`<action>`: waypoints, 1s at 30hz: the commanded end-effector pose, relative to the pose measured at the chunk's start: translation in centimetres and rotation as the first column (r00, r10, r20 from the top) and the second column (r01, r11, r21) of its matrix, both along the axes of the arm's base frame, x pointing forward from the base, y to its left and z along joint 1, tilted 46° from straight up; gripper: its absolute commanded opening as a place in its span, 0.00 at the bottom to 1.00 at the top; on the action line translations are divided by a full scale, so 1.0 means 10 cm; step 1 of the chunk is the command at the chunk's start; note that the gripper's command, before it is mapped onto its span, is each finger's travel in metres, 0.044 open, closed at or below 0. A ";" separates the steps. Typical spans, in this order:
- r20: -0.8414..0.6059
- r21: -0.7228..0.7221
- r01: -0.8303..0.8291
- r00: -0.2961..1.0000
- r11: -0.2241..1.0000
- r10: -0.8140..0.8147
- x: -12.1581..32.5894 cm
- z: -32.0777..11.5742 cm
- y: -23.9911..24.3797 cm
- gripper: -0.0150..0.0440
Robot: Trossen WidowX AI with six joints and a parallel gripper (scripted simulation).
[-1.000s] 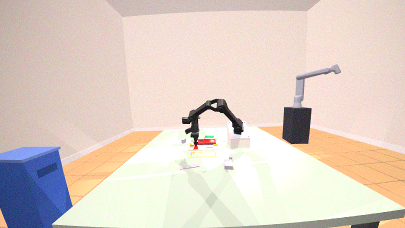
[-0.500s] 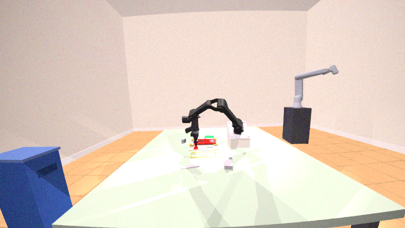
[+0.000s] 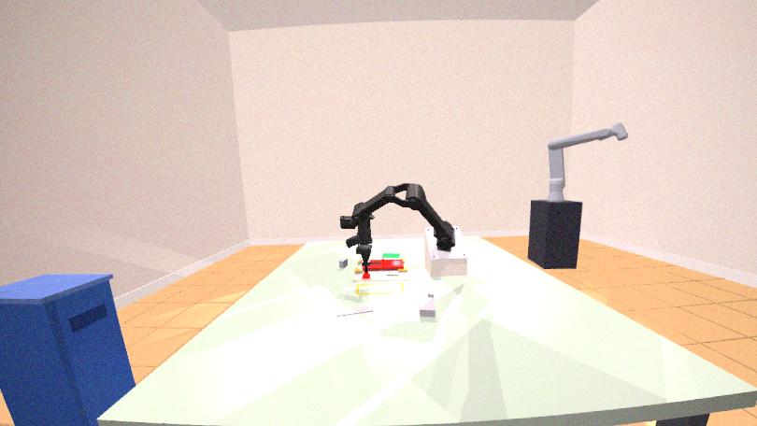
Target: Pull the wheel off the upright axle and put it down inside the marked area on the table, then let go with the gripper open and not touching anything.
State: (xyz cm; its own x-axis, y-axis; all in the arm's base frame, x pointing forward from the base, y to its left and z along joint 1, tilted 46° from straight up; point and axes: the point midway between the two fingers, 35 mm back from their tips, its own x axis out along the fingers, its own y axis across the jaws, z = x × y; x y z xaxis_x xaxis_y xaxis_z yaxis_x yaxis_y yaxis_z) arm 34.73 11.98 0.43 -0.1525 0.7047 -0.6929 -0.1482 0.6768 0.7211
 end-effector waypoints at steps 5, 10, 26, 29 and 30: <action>0.003 -0.004 -0.004 1.000 1.000 0.004 0.01 0.05 -0.05 0.25; 0.002 -0.005 -0.003 1.000 1.000 0.003 0.04 0.23 -0.24 0.25; -0.002 -0.003 0.002 1.000 1.000 -0.002 -0.25 0.59 0.02 0.25; -0.001 -0.004 0.001 1.000 1.000 -0.001 -0.33 0.68 0.08 0.25; -0.001 -0.004 0.001 1.000 1.000 -0.001 -0.36 0.71 0.10 0.25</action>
State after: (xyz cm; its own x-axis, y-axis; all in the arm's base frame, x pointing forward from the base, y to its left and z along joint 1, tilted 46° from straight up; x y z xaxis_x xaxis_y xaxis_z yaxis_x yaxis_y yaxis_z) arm 32.13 12.27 6.88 -0.1436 0.6989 -0.7007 -0.1554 0.6833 0.7134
